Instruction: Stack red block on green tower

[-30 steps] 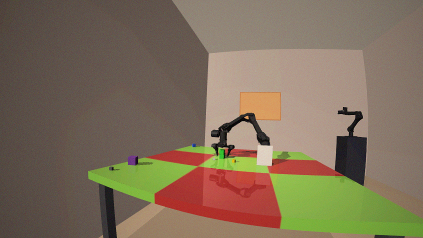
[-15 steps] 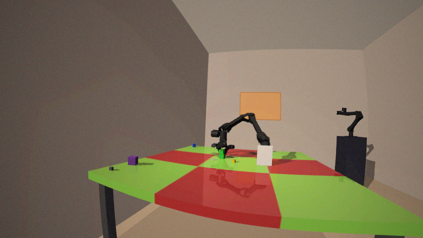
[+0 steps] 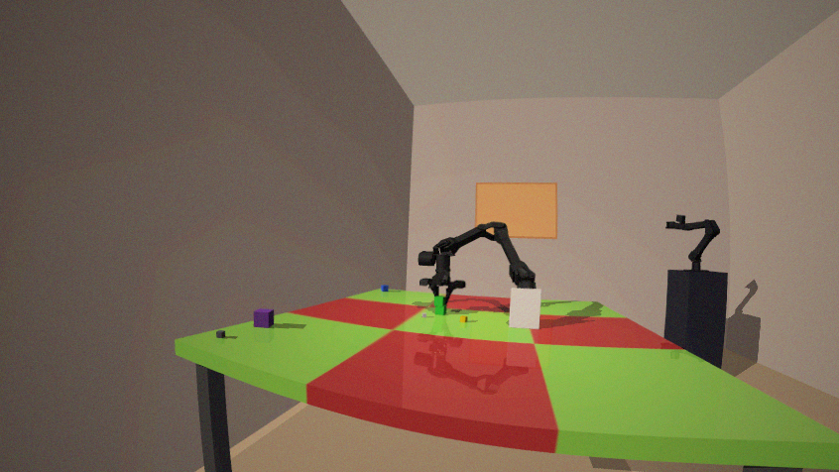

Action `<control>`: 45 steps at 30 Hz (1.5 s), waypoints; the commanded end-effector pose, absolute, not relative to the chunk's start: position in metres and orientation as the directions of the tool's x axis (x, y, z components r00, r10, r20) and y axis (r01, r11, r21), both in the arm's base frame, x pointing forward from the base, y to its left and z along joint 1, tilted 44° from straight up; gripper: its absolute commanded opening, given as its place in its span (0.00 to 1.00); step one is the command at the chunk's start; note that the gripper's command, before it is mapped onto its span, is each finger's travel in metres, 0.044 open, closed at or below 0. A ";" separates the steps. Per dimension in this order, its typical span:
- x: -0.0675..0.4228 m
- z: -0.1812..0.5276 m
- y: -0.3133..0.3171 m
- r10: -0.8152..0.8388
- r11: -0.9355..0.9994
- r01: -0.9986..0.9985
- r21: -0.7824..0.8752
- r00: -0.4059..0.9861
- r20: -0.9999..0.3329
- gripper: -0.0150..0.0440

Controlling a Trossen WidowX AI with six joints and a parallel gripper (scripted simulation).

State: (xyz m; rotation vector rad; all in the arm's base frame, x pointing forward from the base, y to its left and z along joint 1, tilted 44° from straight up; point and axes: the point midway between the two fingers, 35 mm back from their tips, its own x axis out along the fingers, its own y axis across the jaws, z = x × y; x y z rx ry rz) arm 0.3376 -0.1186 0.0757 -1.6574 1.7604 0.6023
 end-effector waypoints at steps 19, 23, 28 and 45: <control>0.339 0.138 -0.059 -0.698 0.096 -0.990 -0.106 0.010 -0.716 0.25; 0.339 0.139 -0.056 -0.696 0.101 -0.989 -0.104 0.004 -0.718 0.25; 0.339 0.115 -0.031 -0.695 0.101 -0.990 -0.103 0.004 -0.719 0.25; 0.339 0.090 -0.049 -0.696 0.101 -0.989 -0.104 0.005 -0.718 0.25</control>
